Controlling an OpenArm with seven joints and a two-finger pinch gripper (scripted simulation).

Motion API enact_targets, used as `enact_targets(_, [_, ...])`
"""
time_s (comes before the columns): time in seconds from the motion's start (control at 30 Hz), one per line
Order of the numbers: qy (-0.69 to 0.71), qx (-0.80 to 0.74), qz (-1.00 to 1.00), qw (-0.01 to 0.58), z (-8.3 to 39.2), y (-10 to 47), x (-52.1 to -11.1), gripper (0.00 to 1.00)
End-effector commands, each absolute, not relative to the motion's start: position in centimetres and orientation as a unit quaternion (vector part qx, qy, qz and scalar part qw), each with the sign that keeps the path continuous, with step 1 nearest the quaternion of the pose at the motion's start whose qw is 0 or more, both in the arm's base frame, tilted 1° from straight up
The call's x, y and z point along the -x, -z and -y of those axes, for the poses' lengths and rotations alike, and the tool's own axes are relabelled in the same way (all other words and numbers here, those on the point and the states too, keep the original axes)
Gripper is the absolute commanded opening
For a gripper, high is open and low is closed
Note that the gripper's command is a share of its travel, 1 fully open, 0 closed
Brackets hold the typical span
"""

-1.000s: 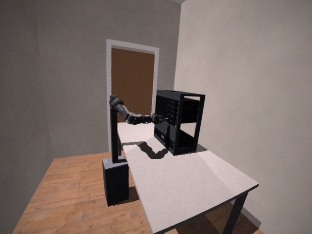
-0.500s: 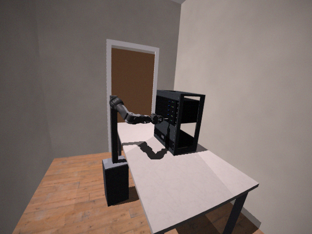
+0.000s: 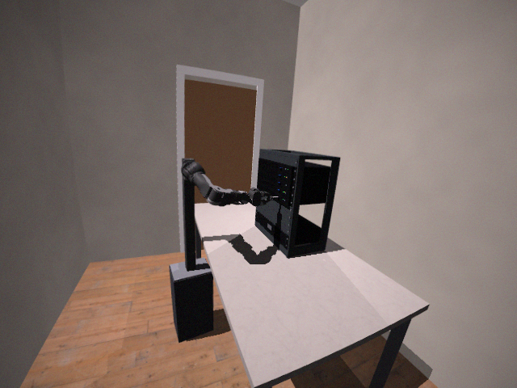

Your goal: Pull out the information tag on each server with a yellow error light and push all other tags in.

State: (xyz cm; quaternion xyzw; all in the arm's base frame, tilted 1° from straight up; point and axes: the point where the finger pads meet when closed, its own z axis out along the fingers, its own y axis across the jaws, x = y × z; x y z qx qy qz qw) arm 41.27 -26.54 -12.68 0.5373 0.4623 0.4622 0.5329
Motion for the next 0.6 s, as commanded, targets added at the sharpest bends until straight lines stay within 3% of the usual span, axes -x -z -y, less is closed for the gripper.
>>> enact_targets(0.0, [-0.478,-0.525,-0.466,0.527,25.49,12.37,-41.14,0.0])
enact_targets(0.23, [-0.478,-0.525,-0.466,0.527,25.48,12.37,-41.13,0.0])
enact_targets(0.27, [-0.478,-0.525,-0.466,0.527,25.48,12.37,-41.13,0.1])
enact_targets(0.57, [-0.476,-0.526,-0.466,0.528,25.58,12.43,-41.14,0.1])
